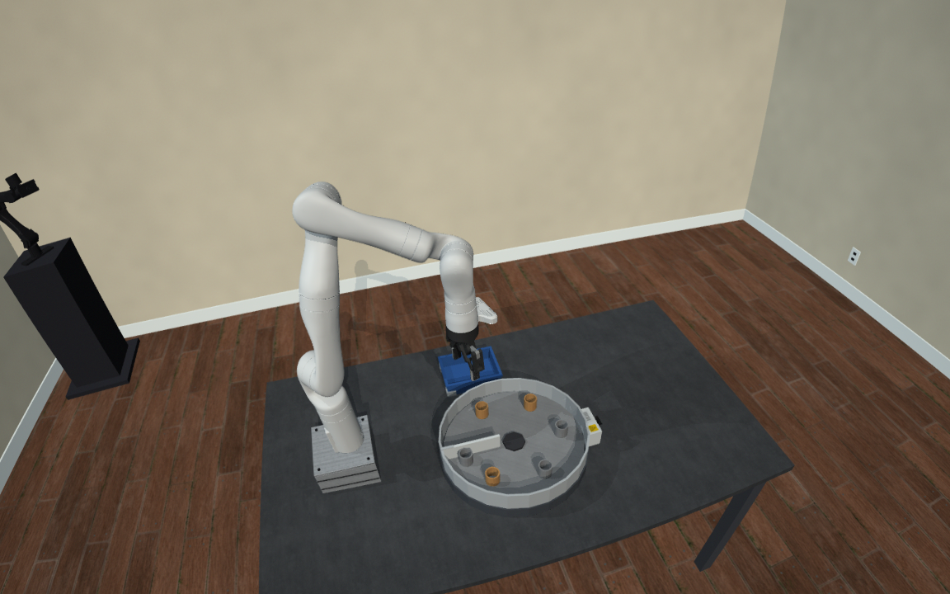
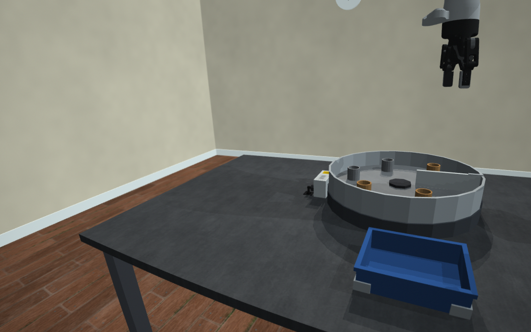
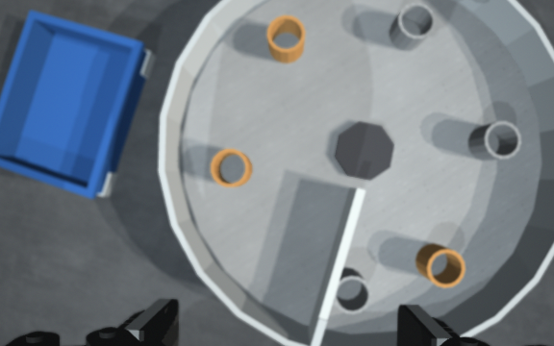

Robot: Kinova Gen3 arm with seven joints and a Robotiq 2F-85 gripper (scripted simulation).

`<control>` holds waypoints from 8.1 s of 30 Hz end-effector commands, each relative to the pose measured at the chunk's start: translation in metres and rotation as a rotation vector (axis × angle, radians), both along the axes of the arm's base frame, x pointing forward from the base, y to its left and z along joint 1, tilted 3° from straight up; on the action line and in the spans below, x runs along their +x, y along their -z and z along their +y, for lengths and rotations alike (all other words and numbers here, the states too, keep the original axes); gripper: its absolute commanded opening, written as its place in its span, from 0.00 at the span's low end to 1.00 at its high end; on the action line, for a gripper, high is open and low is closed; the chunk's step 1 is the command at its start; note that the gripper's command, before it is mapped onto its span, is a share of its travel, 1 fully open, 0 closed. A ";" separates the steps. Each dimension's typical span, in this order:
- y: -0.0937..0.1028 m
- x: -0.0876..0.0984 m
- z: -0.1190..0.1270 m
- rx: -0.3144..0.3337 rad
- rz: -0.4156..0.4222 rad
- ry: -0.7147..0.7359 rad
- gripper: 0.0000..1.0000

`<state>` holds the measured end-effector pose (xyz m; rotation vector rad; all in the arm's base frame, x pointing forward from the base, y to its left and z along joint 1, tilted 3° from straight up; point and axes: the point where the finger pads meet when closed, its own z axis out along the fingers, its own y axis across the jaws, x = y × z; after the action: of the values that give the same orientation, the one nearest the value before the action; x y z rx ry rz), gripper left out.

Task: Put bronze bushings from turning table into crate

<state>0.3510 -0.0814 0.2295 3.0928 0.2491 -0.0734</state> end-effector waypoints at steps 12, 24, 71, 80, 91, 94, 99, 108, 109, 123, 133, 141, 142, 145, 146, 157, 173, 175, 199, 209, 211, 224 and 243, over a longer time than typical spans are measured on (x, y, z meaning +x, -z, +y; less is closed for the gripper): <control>0.009 -0.024 -0.025 0.007 -0.004 0.009 1.00; 0.016 -0.039 -0.040 0.007 -0.004 0.009 1.00; 0.050 -0.110 -0.114 0.008 -0.006 0.006 1.00; 0.050 -0.110 -0.114 0.008 -0.006 0.006 1.00; 0.050 -0.110 -0.114 0.008 -0.006 0.006 1.00; 0.050 -0.110 -0.114 0.008 -0.006 0.006 1.00; 0.050 -0.110 -0.114 0.008 -0.006 0.006 1.00; 0.050 -0.110 -0.114 0.008 -0.006 0.006 1.00; 0.050 -0.110 -0.114 0.008 -0.006 0.006 1.00; 0.050 -0.110 -0.114 0.008 -0.006 0.006 1.00; 0.050 -0.110 -0.114 0.008 -0.006 0.006 1.00; 0.050 -0.110 -0.114 0.008 -0.006 0.006 1.00; 0.050 -0.110 -0.114 0.008 -0.006 0.006 1.00; 0.050 -0.110 -0.114 0.008 -0.006 0.006 1.00; 0.050 -0.110 -0.114 0.008 -0.006 0.006 1.00; 0.050 -0.110 -0.114 0.008 -0.006 0.006 1.00; 0.050 -0.110 -0.114 0.008 -0.006 0.006 1.00; 0.050 -0.110 -0.114 0.008 -0.006 0.006 1.00; 0.050 -0.110 -0.114 0.008 -0.006 0.006 1.00; 0.050 -0.110 -0.114 0.008 -0.006 0.006 1.00; 0.050 -0.110 -0.114 0.008 -0.006 0.006 1.00; 0.050 -0.110 -0.114 0.008 -0.006 0.006 1.00; 0.050 -0.110 -0.114 0.008 -0.006 0.006 1.00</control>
<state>0.2412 -0.1956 0.1794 3.1021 0.2407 -0.0647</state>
